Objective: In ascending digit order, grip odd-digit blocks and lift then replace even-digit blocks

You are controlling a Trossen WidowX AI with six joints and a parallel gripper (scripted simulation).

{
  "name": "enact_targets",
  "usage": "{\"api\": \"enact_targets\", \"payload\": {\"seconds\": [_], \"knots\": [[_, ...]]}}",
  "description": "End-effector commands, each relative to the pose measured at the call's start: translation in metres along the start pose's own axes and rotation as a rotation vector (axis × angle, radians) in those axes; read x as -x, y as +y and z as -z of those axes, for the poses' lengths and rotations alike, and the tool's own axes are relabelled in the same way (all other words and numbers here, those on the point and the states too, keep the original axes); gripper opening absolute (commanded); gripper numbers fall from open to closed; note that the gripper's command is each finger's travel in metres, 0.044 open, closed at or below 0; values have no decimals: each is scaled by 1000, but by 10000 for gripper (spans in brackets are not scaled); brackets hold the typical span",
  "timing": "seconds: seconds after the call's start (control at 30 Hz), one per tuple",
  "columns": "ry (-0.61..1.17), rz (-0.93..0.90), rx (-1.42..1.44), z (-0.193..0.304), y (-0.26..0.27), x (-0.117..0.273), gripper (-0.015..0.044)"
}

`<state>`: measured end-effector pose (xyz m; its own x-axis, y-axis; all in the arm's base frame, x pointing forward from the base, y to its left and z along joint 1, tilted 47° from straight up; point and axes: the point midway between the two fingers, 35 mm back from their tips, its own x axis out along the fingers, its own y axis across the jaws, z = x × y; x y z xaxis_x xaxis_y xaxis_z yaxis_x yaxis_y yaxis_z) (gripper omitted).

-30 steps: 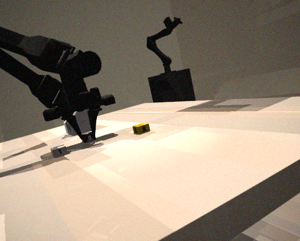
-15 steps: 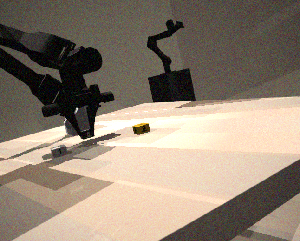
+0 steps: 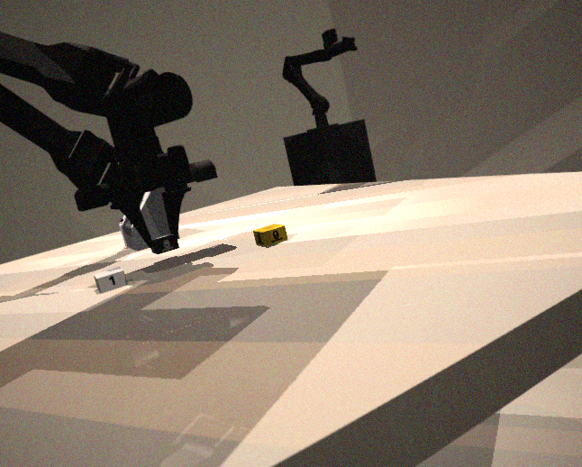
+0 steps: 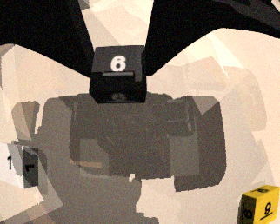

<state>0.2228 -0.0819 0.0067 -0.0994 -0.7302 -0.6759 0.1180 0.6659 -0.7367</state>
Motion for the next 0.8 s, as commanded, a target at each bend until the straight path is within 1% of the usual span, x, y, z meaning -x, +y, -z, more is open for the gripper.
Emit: {"api": "enact_targets", "payload": {"seconds": [0.0, 0.33, 0.7, 0.77], "knots": [[-1, -5, -7, -1, 0, -1, 120], [-1, -5, -7, -1, 0, -13, 120], [-1, -5, -7, -1, 0, -14, 120], [-1, -5, -7, -1, 0, -14, 172]]}}
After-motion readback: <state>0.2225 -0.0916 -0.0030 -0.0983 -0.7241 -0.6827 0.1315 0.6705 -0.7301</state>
